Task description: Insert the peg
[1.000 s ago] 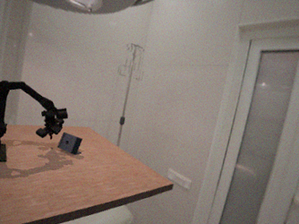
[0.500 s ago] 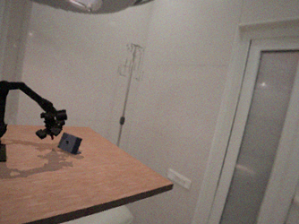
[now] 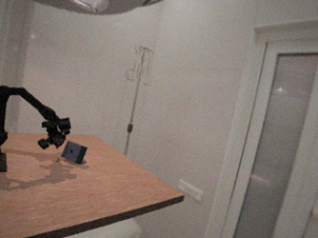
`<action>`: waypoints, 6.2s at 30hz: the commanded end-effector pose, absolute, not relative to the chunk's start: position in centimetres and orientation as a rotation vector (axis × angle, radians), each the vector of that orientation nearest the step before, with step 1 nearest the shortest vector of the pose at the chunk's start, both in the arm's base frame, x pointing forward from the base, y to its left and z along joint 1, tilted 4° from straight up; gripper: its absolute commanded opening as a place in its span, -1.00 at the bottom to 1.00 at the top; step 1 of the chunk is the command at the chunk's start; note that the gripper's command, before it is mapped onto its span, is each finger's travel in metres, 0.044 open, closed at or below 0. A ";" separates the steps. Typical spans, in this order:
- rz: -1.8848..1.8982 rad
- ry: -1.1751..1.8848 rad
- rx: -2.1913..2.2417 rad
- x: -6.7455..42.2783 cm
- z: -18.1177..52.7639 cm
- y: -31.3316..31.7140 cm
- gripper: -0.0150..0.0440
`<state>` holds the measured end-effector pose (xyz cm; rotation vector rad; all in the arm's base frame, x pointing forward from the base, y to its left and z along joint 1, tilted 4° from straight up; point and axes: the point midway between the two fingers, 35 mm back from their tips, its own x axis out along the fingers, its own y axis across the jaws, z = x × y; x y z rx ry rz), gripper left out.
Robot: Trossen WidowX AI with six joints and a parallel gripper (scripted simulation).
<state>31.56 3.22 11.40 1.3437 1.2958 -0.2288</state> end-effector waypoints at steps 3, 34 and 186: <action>-0.235 1.282 1.397 31.4 11.2 2.6 -0.49; -0.230 1.166 1.601 31.2 11.4 -0.7 -0.49; -0.097 0.703 2.077 31.8 11.1 -8.0 -0.49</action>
